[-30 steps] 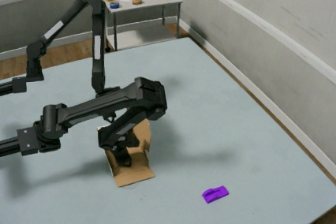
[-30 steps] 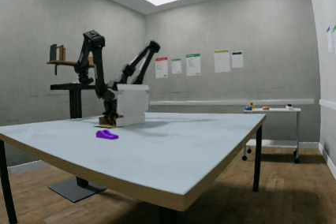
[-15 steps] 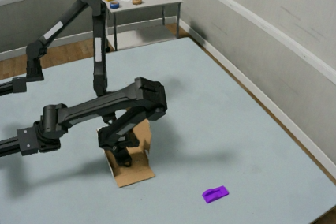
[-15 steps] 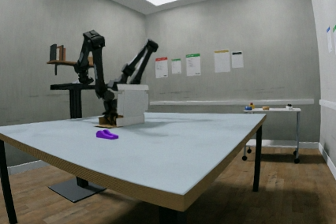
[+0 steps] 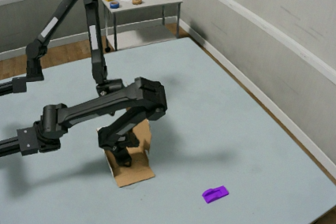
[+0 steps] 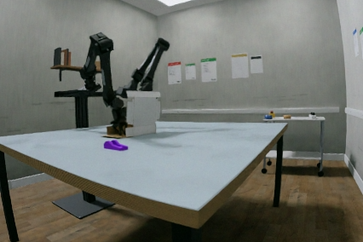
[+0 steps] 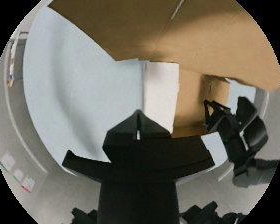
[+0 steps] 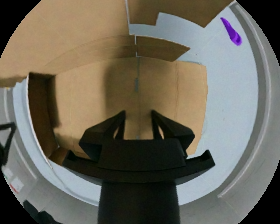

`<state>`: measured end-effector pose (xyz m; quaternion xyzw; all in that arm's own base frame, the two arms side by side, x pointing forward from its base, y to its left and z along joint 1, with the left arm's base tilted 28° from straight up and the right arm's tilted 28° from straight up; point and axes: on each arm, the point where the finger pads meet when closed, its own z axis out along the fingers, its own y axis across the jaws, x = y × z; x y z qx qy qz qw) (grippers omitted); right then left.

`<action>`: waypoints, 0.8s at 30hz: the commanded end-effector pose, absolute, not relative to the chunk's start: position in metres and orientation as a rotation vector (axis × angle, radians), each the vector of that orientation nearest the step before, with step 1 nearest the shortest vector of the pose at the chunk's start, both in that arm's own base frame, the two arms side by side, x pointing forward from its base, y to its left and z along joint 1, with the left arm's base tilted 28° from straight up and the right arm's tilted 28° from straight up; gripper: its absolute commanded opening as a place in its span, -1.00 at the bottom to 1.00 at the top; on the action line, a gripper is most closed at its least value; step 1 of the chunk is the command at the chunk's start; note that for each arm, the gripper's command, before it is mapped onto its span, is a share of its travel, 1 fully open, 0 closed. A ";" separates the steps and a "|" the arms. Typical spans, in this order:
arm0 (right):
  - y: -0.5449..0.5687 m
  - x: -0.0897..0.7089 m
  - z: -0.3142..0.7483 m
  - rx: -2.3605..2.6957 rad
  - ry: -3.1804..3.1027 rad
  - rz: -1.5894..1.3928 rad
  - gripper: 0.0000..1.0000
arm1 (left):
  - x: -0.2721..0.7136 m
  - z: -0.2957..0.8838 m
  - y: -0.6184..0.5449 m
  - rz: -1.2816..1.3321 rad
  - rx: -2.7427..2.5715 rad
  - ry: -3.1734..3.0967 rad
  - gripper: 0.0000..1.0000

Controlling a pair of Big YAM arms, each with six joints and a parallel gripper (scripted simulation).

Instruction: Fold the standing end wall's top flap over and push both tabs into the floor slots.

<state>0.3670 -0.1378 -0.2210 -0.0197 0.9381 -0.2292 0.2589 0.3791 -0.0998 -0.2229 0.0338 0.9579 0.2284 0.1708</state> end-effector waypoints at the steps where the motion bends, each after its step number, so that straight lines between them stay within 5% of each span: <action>1: -0.151 0.360 -0.243 -0.023 2.589 -0.635 -0.15 | 0.376 -0.218 -0.106 0.644 0.104 2.720 -1.00; 24: -0.151 0.360 -0.243 -0.023 2.589 -0.635 -0.15 | 0.380 -0.254 -0.127 0.644 0.104 2.720 -1.00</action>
